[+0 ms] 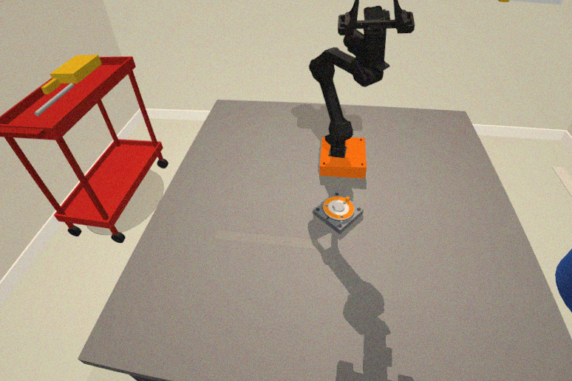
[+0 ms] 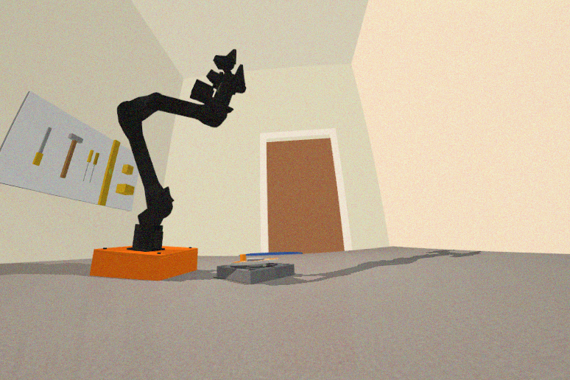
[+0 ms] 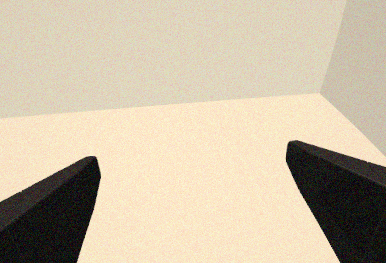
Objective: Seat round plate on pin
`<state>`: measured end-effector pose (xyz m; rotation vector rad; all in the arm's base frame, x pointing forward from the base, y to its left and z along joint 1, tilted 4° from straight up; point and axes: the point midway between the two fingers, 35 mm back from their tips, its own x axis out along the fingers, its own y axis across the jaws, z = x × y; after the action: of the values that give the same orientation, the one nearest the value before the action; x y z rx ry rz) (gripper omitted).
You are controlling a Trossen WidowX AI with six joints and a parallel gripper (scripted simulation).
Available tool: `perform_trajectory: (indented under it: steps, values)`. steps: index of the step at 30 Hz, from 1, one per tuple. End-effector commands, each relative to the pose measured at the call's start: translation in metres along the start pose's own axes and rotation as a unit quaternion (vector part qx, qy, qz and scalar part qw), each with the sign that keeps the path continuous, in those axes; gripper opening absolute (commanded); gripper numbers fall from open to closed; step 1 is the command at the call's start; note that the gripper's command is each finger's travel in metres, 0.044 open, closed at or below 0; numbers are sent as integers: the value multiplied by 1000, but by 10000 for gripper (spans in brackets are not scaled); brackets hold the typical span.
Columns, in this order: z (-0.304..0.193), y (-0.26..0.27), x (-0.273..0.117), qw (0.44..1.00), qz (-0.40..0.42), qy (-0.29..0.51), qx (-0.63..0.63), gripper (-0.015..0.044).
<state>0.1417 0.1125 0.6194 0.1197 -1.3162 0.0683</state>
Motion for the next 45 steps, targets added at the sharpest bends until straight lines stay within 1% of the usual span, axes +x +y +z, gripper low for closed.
perform_trajectory:
  steps: [1, 2, 5, 10, 12, 15, 18, 19, 24, 25, 26, 27, 30, 32, 33, 34, 35, 40, 41, 42, 43, 45]
  values:
    - [-4, 3, 0, 1000, 6, 7, -1, 374]
    - [-17, 11, -2, 999, 25, 29, -2, 348]
    - [-84, 46, -23, 983, 107, 148, -8, 269]
    - [-136, 64, -52, 956, 158, 246, -10, 138]
    - [-173, 71, -78, 929, 187, 320, -12, 85]
    - [-207, 75, -111, 894, 210, 396, -13, 6]
    - [-230, 74, -138, 863, 222, 454, -13, 0]
    - [-244, 72, -158, 840, 228, 492, -13, 0]
    - [-280, 59, -224, 756, 233, 612, -15, 0]
    - [-281, 58, -229, 749, 233, 620, -15, 0]
    - [-286, 54, -243, 730, 231, 643, -15, 0]
    - [-293, 47, -267, 696, 227, 681, -16, 0]
    - [-300, 31, -310, 631, 213, 746, -18, 0]
    - [-300, 20, -338, 584, 200, 786, -19, 0]
    - [-300, 18, -343, 576, 198, 793, -19, 0]
    - [-299, 12, -357, 552, 190, 811, -20, 0]
    - [-295, 1, -379, 511, 176, 841, -22, 0]
    - [-270, -31, -440, 377, 123, 917, -30, 0]
    - [-268, -33, -444, 368, 119, 922, -31, 0]
    - [-261, -39, -454, 341, 107, 934, -33, 0]
    - [-248, -49, -470, 294, 85, 951, -37, 0]
    - [-229, -62, -489, 233, 57, 970, -42, 0]
